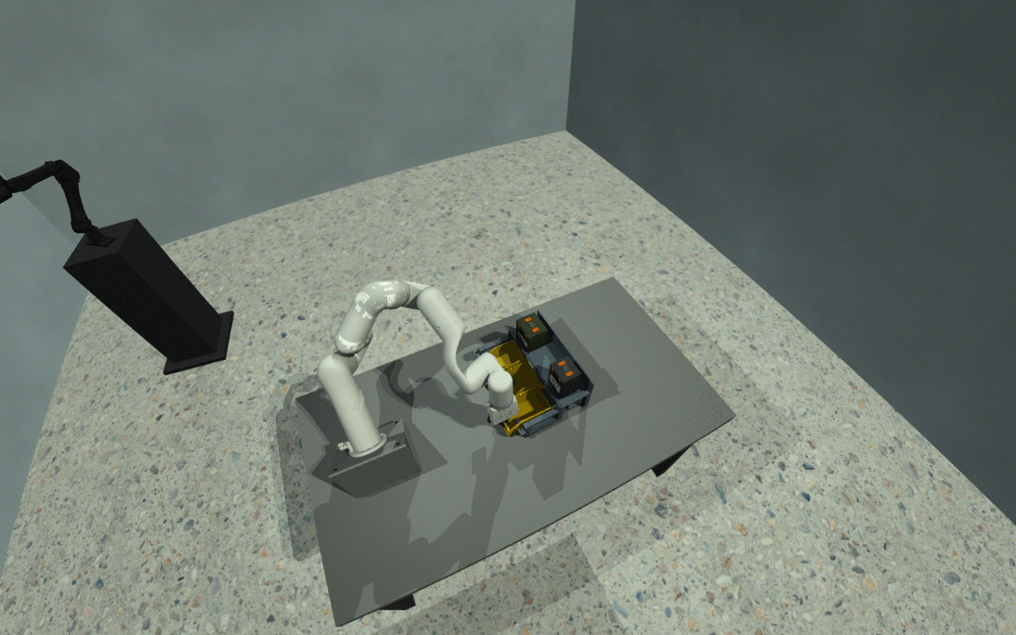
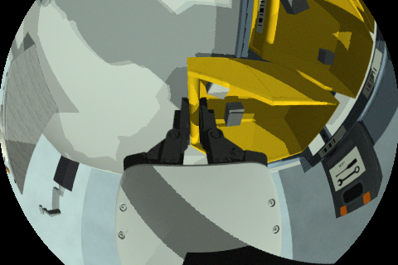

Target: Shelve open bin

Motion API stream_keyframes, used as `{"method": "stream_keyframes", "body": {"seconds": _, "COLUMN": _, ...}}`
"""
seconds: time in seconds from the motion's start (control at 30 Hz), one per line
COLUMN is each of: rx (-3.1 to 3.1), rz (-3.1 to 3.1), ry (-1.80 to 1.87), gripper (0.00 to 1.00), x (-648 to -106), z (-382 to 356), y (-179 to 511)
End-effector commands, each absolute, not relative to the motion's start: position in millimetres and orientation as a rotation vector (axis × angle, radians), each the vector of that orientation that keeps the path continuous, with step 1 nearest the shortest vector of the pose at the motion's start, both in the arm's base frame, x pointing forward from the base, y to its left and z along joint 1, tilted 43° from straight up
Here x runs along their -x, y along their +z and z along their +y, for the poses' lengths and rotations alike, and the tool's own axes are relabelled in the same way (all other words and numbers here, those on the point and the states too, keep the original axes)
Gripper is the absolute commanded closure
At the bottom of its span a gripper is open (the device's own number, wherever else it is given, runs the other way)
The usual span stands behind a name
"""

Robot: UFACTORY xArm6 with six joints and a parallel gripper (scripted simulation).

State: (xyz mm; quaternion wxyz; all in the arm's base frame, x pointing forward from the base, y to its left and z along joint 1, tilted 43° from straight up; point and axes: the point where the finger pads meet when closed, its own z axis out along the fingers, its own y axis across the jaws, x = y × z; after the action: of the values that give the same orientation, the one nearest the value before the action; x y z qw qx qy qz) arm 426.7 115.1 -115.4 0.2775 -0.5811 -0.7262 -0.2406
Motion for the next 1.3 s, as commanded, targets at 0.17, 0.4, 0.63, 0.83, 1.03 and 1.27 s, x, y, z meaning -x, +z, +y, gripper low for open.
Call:
{"method": "stream_keyframes", "body": {"seconds": 0.17, "rx": 1.562, "rz": -1.951, "ry": -0.649, "gripper": 1.0, "x": -434.3, "z": 115.6, "y": -114.3}}
{"method": "stream_keyframes", "body": {"seconds": 0.4, "rx": 1.562, "rz": -1.951, "ry": -0.649, "gripper": 1.0, "x": -438.2, "z": 116.4, "y": -114.2}}
{"method": "stream_keyframes", "body": {"seconds": 0.63, "rx": 1.562, "rz": -1.951, "ry": -0.649, "gripper": 1.0, "x": -438.2, "z": 116.4, "y": -114.2}}
{"method": "stream_keyframes", "body": {"seconds": 0.83, "rx": 1.562, "rz": -1.951, "ry": -0.649, "gripper": 1.0, "x": -447.9, "z": 118.4, "y": -113.9}}
{"method": "stream_keyframes", "body": {"seconds": 1.03, "rx": 1.562, "rz": -1.951, "ry": -0.649, "gripper": 1.0, "x": -447.9, "z": 118.4, "y": -113.9}}
{"method": "stream_keyframes", "body": {"seconds": 1.27, "rx": 1.562, "rz": -1.951, "ry": -0.649, "gripper": 1.0, "x": -451.6, "z": 119.2, "y": -113.8}}
